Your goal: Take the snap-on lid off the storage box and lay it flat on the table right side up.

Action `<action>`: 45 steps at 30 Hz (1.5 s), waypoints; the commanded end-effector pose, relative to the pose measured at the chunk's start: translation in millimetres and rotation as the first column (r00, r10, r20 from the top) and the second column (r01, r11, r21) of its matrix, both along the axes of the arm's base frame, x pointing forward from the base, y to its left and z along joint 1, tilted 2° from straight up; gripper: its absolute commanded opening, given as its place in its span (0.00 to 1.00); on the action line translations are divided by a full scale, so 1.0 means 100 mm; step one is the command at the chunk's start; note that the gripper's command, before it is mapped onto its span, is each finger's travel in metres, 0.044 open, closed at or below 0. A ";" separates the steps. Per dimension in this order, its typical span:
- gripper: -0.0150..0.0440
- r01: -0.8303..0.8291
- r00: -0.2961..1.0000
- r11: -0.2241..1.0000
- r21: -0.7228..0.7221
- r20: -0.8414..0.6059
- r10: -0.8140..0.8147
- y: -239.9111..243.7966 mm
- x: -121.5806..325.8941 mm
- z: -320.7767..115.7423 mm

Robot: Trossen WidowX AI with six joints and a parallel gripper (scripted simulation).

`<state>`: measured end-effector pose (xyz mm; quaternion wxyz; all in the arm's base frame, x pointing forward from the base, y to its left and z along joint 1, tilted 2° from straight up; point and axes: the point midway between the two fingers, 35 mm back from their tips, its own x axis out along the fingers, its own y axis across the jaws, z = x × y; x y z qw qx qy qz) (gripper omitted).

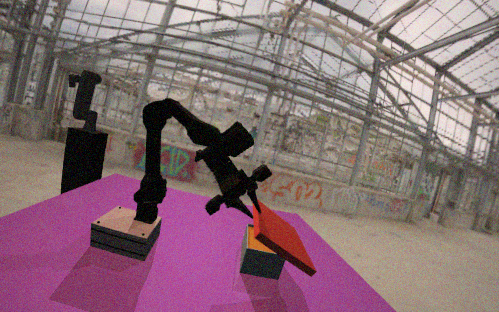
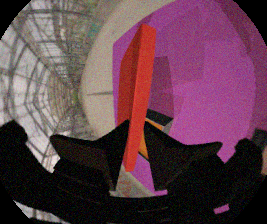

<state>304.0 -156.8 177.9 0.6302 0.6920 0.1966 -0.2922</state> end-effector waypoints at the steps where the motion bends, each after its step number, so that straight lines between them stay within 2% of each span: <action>1: 0.25 -0.007 1.000 1.000 -0.011 0.017 0.007 -0.09 0.01 0.07; 45: 0.25 -0.007 1.000 1.000 -0.017 0.015 0.007 -0.95 -0.17 0.05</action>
